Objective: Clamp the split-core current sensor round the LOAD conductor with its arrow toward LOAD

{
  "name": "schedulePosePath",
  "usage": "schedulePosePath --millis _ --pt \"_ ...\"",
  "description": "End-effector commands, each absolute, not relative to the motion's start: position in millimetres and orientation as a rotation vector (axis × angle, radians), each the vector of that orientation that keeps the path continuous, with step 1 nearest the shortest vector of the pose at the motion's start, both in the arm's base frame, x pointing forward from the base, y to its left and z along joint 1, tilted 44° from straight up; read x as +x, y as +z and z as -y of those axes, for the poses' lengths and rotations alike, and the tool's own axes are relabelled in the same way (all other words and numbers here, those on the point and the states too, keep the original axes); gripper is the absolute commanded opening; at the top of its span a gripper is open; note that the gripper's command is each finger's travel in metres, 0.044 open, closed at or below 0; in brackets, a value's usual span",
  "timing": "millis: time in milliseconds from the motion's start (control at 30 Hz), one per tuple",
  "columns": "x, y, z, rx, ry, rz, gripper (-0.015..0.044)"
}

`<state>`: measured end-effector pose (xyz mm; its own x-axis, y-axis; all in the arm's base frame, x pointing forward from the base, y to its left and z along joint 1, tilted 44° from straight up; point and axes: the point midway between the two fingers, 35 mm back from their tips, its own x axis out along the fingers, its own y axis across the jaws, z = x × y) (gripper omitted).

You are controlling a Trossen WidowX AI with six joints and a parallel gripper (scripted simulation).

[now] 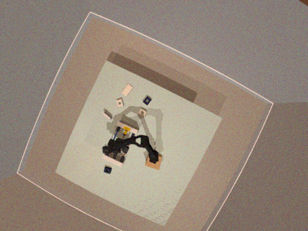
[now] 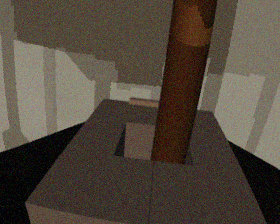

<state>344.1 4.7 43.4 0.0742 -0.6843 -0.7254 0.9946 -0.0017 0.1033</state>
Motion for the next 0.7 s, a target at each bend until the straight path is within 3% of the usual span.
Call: schedulePosePath --millis 0,667 --pt "345.7 43.3 -5.0 0.721 -1.436 -0.554 0.0" --pt "340.2 42.7 -4.8 0.712 -1.434 -0.558 0.0"
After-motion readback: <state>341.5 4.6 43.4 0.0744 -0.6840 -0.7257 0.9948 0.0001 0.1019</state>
